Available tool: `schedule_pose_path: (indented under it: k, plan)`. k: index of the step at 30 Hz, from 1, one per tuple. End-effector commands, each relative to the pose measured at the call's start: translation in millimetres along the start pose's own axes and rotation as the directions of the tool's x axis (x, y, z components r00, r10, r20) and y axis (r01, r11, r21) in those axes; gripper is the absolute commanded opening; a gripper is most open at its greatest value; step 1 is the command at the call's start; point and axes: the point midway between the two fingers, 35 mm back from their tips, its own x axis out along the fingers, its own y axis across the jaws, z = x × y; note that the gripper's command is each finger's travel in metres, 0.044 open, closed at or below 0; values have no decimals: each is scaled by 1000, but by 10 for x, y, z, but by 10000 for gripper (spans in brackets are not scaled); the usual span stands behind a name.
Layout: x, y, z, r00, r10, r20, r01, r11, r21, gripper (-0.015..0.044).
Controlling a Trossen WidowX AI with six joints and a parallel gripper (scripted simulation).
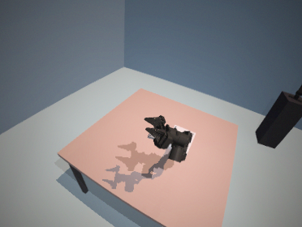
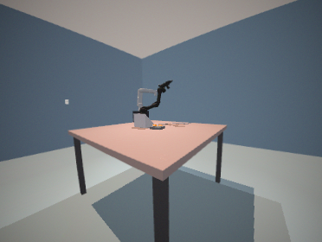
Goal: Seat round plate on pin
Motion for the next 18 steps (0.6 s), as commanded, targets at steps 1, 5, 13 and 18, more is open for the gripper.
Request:
schedule_pose_path:
  k: [1, 5, 13, 18]
  plan:
    - [0, 28, -56, 1000, 1, -5, -1, 1000, 22, 374]
    - [23, 482, -686, 998, 33, -61, -15, 958, 286, 269]
    - [77, 1397, -1317, 981, 144, -131, -30, 777, 629, 59]
    - [133, 2085, -1535, 959, 253, -124, -67, 631, 773, 0]
